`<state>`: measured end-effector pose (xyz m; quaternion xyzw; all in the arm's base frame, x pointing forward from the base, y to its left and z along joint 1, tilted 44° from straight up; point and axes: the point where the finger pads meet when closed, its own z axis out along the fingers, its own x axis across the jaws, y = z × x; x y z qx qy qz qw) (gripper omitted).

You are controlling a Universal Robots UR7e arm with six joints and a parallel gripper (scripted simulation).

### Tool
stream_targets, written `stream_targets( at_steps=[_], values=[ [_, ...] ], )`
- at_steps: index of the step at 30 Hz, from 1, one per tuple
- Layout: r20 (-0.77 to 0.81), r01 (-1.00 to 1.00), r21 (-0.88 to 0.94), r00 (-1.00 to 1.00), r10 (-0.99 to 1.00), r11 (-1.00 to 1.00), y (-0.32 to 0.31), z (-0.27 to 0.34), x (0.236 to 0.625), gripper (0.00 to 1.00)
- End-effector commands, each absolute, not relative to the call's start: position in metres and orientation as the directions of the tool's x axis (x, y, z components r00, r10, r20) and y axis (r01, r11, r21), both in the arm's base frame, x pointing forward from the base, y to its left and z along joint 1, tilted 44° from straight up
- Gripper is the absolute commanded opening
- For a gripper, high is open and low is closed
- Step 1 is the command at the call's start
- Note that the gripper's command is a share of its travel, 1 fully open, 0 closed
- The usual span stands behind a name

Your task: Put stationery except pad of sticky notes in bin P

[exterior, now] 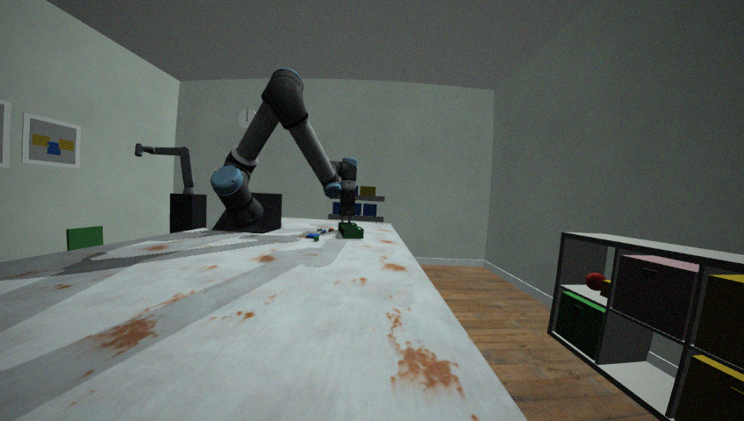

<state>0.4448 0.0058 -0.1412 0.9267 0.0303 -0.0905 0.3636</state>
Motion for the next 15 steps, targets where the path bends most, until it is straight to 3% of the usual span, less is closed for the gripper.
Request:
stream_targets(
  at_steps=[1,15],
  values=[
    [-0.189,0.122,0.668,0.982,-0.009,-0.734,0.0062,-0.1408,0.4452,0.62],
    [-0.188,0.122,0.668,0.982,-0.009,-0.734,0.0106,-0.1361,0.4462,0.62]
  ],
)
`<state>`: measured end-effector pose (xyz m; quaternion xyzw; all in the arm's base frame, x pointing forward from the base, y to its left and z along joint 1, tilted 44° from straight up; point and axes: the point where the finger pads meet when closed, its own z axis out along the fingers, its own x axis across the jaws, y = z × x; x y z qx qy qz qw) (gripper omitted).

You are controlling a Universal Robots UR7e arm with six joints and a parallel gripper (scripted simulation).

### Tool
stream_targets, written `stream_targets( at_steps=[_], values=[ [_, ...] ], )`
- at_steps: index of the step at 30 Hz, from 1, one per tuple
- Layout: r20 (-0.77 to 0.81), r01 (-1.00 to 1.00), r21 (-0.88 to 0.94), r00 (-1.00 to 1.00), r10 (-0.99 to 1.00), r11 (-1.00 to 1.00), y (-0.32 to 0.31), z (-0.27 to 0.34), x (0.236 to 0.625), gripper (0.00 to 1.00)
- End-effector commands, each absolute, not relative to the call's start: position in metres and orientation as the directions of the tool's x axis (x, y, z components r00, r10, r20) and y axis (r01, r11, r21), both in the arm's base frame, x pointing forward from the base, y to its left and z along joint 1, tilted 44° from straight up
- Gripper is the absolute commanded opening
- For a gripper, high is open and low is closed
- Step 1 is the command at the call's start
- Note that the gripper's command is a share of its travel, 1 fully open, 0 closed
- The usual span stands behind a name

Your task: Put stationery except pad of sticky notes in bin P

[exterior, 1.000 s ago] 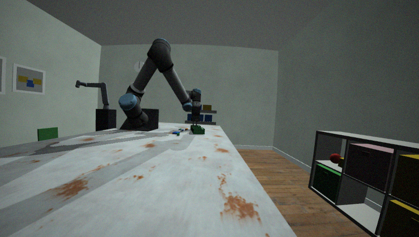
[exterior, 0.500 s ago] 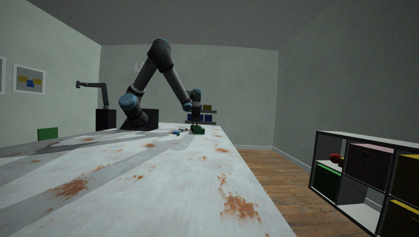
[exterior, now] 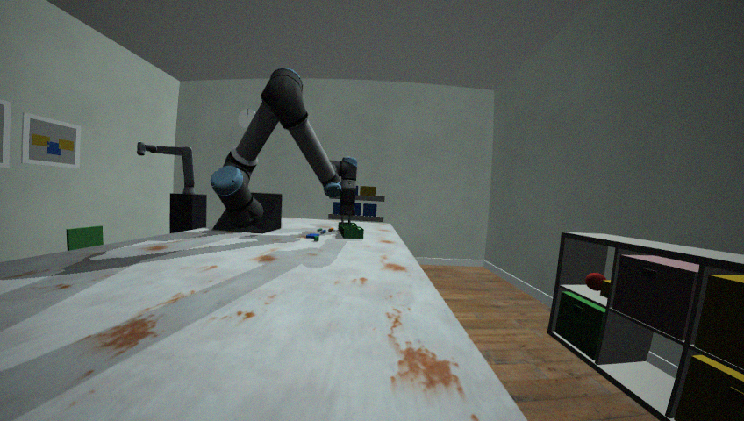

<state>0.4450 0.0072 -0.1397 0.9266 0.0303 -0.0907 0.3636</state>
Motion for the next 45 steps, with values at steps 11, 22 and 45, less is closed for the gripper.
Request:
stream_targets(
  at_steps=[11,22,45],
  values=[
    [-0.188,0.122,0.668,0.982,-0.009,-0.734,0.019,-0.127,0.448,0.62],
    [-0.188,0.122,0.668,0.982,-0.009,-0.734,0.032,-0.114,0.451,0.62],
    [-0.188,0.122,0.668,0.982,-0.009,-0.734,0.063,-0.08,0.457,1.0]
  ],
)
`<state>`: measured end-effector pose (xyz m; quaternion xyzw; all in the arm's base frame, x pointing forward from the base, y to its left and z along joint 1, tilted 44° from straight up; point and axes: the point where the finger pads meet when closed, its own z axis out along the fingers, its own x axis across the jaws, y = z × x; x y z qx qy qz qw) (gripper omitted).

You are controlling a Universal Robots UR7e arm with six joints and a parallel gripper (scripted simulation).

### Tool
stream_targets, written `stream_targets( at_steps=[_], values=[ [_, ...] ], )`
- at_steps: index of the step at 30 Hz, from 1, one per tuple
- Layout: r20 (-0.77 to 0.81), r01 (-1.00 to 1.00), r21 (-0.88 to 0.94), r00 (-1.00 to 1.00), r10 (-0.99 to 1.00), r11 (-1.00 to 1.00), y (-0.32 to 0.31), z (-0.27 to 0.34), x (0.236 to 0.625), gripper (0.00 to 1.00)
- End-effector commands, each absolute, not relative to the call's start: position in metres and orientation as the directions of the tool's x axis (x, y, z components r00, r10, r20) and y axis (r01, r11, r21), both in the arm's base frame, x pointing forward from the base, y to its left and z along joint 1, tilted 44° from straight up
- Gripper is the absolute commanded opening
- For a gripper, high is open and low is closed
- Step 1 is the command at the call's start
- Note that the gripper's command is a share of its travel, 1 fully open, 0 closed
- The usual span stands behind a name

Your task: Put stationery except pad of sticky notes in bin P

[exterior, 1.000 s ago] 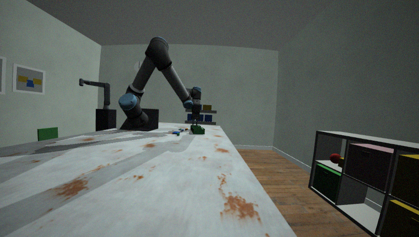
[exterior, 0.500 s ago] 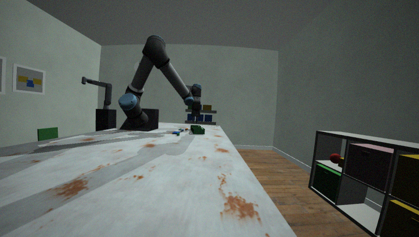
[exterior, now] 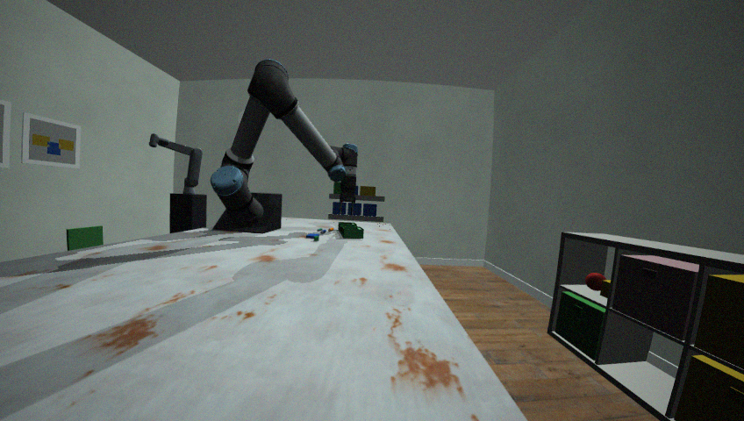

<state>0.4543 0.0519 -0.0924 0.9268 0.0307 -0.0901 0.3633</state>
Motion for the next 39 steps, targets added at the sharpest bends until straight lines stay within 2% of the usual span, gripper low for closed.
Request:
stream_targets(
  at_steps=[1,29,39],
  values=[
    [-0.188,0.121,0.668,0.982,-0.009,-0.734,0.066,-0.077,0.458,1.0],
    [-0.188,0.121,0.668,0.982,-0.009,-0.734,0.131,-0.008,0.472,1.0],
    [-0.188,0.121,0.668,0.982,-0.009,-0.734,0.132,-0.007,0.472,1.0]
  ],
)
